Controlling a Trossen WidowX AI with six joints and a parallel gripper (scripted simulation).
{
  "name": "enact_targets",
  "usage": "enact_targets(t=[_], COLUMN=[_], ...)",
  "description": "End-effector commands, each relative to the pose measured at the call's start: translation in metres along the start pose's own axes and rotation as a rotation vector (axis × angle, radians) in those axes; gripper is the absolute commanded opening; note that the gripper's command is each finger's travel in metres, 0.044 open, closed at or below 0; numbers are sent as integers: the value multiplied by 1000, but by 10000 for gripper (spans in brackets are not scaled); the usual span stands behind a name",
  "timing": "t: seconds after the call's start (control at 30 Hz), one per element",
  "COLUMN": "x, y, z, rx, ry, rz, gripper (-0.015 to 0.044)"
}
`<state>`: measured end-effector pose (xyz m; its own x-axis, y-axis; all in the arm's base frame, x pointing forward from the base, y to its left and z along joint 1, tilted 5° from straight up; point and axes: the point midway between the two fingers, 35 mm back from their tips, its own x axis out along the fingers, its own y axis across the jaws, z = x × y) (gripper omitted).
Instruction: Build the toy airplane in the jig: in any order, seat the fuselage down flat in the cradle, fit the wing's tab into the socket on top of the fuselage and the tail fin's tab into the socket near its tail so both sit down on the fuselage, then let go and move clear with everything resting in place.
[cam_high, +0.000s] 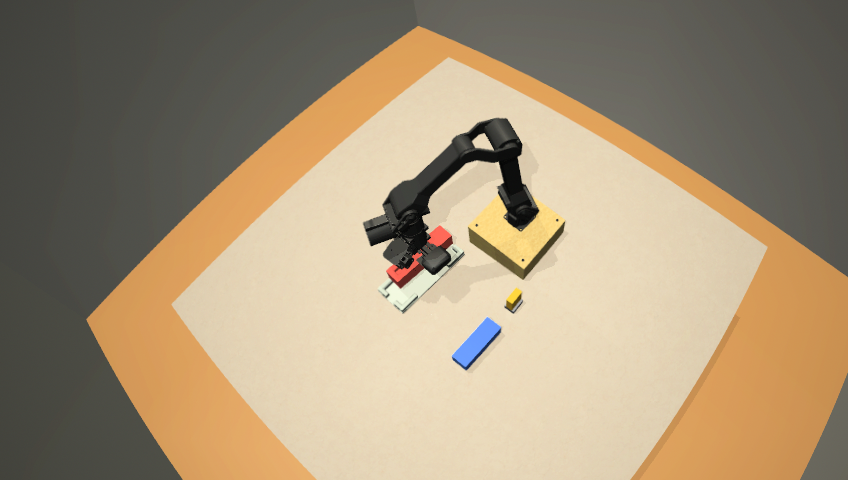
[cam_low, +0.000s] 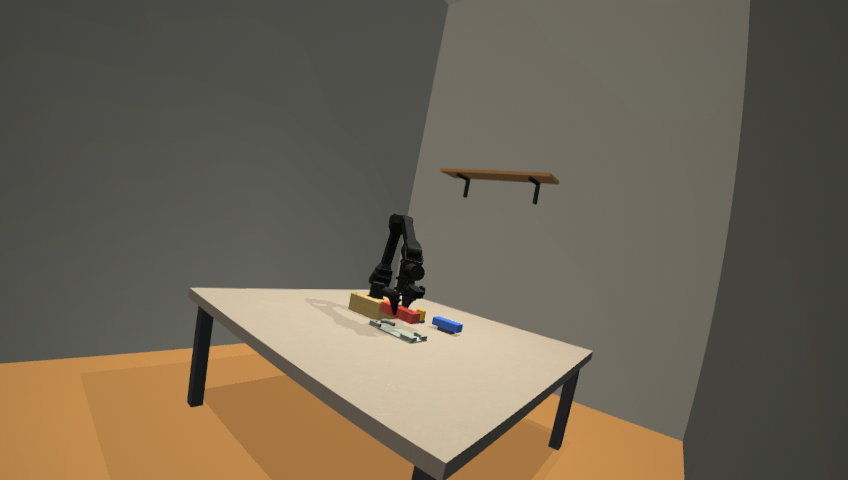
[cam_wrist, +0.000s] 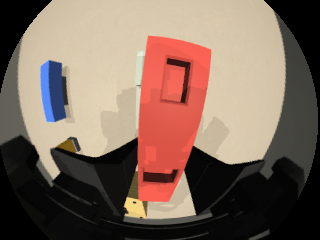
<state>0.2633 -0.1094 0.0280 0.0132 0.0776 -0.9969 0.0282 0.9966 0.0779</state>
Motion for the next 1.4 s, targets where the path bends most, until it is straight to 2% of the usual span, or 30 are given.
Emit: enact_targets(t=[0.0, 0.97, 1.3, 1.37], x=[0, 40, 39, 39], y=[-1, -2, -2, -2], z=[0, 0, 0, 0], rx=[-4, -4, -5, -5], ry=[0, 0, 0, 0], rz=[-5, -5, 0, 0], gripper=[195, 195, 128, 76])
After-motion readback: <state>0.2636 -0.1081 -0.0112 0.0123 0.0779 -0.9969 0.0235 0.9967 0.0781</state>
